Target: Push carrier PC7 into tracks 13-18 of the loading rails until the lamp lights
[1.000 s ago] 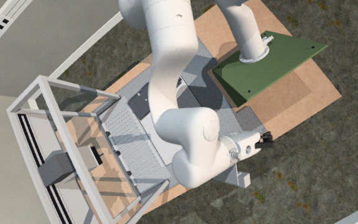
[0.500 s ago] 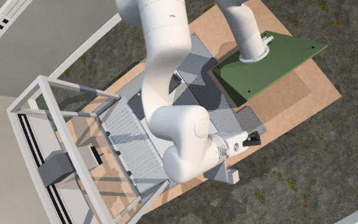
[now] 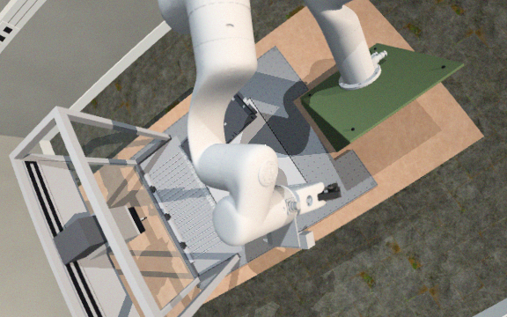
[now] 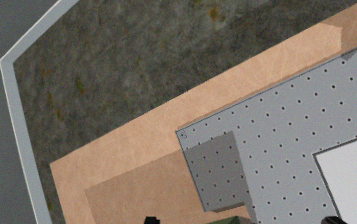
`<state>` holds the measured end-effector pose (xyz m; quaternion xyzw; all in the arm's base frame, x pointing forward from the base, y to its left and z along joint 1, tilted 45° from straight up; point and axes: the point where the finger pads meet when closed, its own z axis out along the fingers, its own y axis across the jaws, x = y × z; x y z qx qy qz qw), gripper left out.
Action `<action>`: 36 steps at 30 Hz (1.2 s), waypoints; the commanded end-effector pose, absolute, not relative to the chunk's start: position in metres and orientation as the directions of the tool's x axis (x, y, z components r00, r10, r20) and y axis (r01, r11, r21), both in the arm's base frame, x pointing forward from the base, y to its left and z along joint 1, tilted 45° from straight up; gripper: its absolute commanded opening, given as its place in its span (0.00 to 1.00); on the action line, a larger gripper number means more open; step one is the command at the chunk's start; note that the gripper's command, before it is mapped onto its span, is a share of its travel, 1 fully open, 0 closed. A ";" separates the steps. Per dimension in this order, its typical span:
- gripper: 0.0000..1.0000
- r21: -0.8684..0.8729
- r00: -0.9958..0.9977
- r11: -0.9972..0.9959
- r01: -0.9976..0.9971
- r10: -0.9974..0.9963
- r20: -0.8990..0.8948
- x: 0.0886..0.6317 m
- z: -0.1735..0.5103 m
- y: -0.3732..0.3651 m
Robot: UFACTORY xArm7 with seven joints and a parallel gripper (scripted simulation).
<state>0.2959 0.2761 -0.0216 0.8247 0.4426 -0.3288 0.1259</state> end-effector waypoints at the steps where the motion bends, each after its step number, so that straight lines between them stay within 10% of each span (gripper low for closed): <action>1: 1.00 -0.081 0.393 -0.573 0.815 0.651 -0.649 0.310 -0.020 0.265; 36: 1.00 -0.010 0.275 -0.363 0.932 0.723 -0.634 0.407 -0.008 0.156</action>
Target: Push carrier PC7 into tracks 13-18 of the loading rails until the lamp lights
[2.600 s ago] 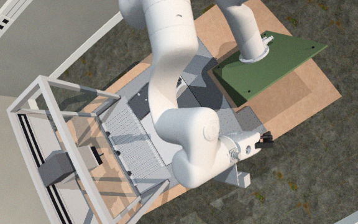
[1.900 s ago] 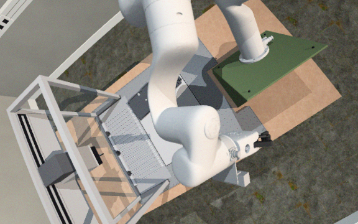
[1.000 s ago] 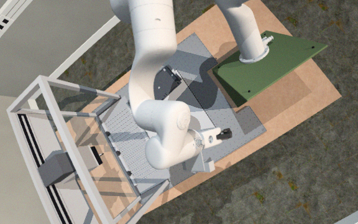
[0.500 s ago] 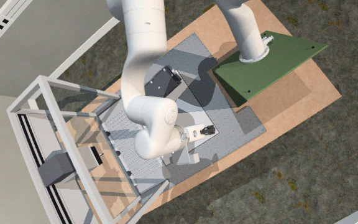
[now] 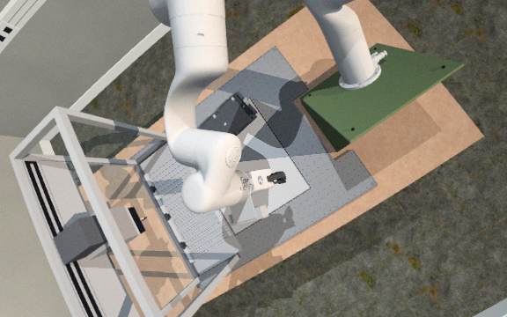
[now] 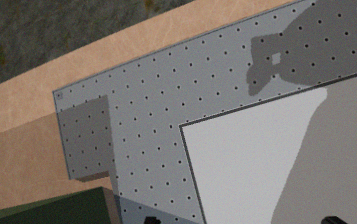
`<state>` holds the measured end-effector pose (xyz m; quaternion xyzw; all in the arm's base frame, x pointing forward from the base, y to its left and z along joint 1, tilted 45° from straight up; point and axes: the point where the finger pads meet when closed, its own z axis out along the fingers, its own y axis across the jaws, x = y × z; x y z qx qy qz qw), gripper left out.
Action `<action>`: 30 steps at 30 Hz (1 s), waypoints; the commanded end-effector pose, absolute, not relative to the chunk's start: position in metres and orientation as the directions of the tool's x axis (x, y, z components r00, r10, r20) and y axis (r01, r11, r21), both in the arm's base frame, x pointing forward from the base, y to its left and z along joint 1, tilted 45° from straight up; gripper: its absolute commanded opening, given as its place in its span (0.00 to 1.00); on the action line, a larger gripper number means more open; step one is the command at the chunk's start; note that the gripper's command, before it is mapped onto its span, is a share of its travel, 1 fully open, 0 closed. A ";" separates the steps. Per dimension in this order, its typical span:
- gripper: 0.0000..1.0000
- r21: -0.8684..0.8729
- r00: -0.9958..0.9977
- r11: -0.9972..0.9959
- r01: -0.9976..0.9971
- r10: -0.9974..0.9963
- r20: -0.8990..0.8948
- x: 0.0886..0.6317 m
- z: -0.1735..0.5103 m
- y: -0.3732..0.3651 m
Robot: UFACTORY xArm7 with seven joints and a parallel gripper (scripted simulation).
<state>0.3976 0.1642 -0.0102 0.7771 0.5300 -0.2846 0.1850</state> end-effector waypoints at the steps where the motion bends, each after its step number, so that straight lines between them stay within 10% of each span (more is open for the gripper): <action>1: 1.00 -0.004 0.254 -0.333 0.943 0.728 -0.637 0.410 -0.007 0.152; 30: 1.00 0.020 0.094 -0.109 0.994 0.733 -0.674 0.474 0.013 0.054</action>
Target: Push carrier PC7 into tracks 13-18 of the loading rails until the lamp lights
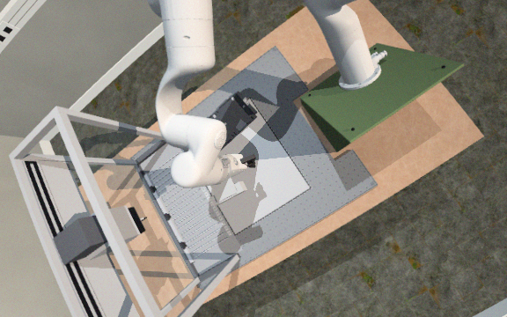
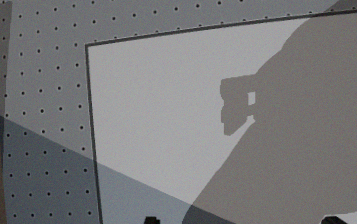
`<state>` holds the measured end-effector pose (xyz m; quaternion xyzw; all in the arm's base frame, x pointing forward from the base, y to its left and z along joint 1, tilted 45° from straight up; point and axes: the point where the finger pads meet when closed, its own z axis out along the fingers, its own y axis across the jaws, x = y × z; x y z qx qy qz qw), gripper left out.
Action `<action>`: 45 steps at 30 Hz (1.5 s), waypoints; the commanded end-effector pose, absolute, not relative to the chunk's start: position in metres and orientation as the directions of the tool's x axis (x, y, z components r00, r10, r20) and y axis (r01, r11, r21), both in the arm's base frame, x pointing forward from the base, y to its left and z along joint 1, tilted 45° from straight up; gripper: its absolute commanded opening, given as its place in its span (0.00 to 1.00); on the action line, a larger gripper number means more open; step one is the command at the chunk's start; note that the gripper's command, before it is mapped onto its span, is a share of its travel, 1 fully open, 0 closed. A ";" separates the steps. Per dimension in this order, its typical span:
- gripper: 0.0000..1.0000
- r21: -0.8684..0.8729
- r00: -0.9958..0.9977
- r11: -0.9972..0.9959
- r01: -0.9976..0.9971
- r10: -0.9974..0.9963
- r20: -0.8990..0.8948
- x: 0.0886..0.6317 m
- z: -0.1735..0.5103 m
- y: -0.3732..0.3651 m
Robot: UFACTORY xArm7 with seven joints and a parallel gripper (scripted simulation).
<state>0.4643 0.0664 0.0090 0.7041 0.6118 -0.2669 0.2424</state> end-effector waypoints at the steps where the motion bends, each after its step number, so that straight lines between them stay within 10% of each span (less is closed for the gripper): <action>1: 1.00 0.020 0.094 -0.109 0.994 0.733 -0.674 0.476 0.014 0.050; 45: 1.00 0.009 -0.013 0.027 1.000 0.707 -0.707 0.504 0.016 -0.020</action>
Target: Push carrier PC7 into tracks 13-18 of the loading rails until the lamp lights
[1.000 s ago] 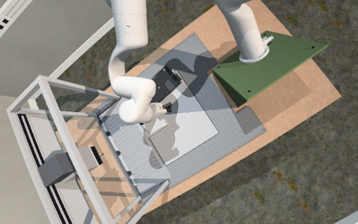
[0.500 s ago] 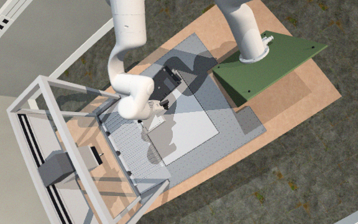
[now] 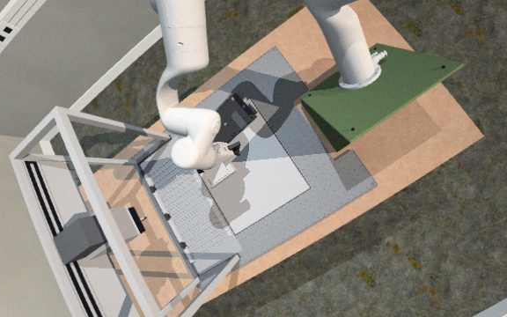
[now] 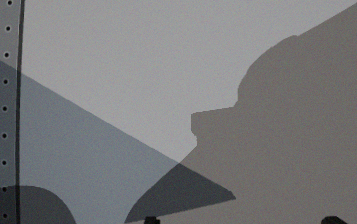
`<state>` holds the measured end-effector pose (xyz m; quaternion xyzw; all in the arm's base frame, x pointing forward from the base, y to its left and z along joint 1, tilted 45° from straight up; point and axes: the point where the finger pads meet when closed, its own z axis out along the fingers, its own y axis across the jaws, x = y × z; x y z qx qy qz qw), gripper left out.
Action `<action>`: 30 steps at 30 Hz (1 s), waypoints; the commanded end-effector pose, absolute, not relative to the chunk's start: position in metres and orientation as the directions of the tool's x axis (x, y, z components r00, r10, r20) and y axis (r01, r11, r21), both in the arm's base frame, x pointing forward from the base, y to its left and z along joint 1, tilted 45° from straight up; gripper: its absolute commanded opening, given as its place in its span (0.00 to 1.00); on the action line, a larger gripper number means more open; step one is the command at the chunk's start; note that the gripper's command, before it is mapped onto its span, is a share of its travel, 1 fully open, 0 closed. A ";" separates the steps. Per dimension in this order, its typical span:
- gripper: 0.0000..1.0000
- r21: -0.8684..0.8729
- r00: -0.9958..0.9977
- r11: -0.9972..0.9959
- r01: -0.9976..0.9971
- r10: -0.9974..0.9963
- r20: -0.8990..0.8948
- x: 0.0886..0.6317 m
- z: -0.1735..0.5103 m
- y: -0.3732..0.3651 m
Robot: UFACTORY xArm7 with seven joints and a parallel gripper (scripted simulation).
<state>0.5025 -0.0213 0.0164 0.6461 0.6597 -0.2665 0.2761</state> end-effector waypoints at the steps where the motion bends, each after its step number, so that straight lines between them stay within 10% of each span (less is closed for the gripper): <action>1: 1.00 0.009 -0.013 0.027 1.000 0.707 -0.707 0.504 0.015 -0.021; 30: 1.00 0.009 -0.013 0.027 1.000 0.707 -0.707 0.505 -0.017 -0.053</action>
